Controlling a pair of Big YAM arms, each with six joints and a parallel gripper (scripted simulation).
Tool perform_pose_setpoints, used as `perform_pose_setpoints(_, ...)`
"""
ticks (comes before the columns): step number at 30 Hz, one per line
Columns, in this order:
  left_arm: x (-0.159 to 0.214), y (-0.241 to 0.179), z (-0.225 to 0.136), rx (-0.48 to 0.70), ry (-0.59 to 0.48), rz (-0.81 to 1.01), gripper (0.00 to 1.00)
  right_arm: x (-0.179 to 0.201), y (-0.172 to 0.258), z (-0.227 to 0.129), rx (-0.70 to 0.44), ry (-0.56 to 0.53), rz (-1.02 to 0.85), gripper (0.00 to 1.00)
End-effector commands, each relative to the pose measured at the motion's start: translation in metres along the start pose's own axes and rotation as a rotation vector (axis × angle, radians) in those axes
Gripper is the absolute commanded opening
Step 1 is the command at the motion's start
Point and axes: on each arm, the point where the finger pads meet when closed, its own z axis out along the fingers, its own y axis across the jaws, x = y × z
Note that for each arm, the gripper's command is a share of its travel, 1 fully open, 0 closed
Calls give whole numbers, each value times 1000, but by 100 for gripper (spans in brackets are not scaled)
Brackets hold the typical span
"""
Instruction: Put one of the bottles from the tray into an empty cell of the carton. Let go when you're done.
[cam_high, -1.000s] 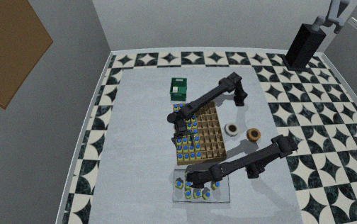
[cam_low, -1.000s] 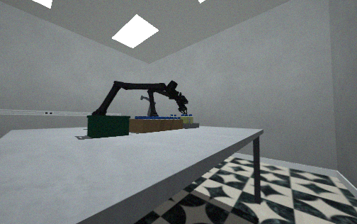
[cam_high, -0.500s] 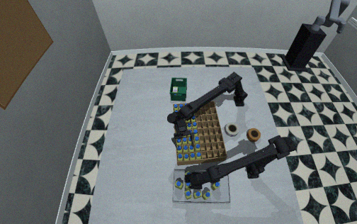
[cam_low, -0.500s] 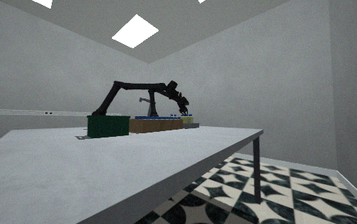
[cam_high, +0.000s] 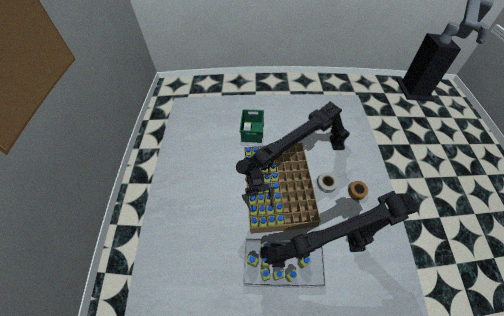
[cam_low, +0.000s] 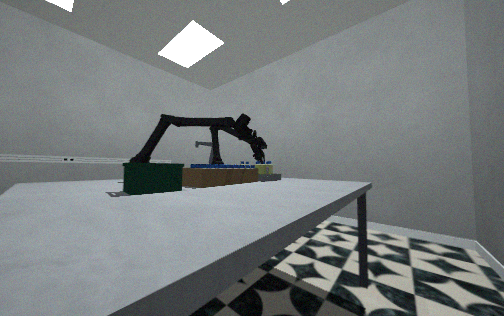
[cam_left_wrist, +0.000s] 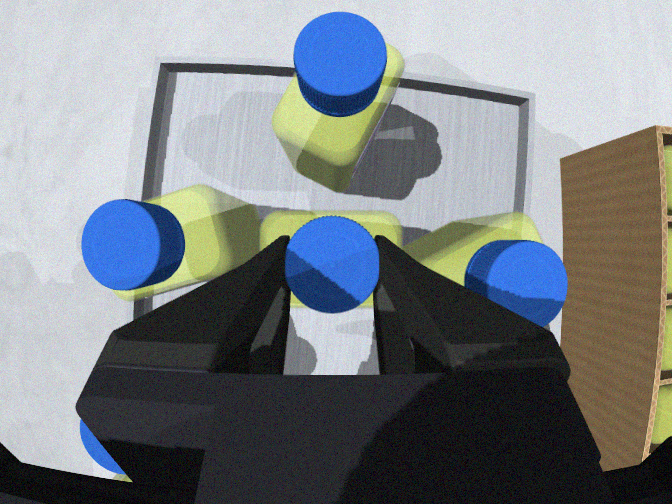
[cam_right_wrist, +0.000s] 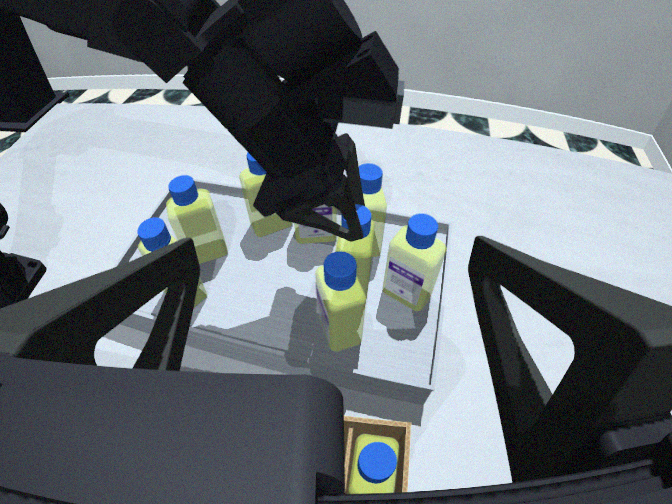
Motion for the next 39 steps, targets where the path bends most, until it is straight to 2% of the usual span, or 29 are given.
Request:
perform_pose_setpoints(1,-32,3,-24,-8,-57,1,11,-30,2,-8,11,-25,-49,100)
perform_pose_setpoints(2,-37,2,-32,-8,-64,4,21,-30,2,-8,11,-25,-49,100)
perform_pose_setpoints(8,-66,1,-78,-8,-68,-1,21,-32,0,-2,6,-32,-52,100)
perform_pose_setpoints(16,-80,1,-101,-9,-72,-6,21,-64,-16,-10,31,-107,-84,100)
perform_pose_setpoints(25,-99,0,-134,-9,-76,-6,21,-81,-23,-19,40,-126,-120,100)
perform_pose_setpoints(39,-102,0,-136,-9,-79,-5,21,-92,-17,-25,25,-115,-165,100)
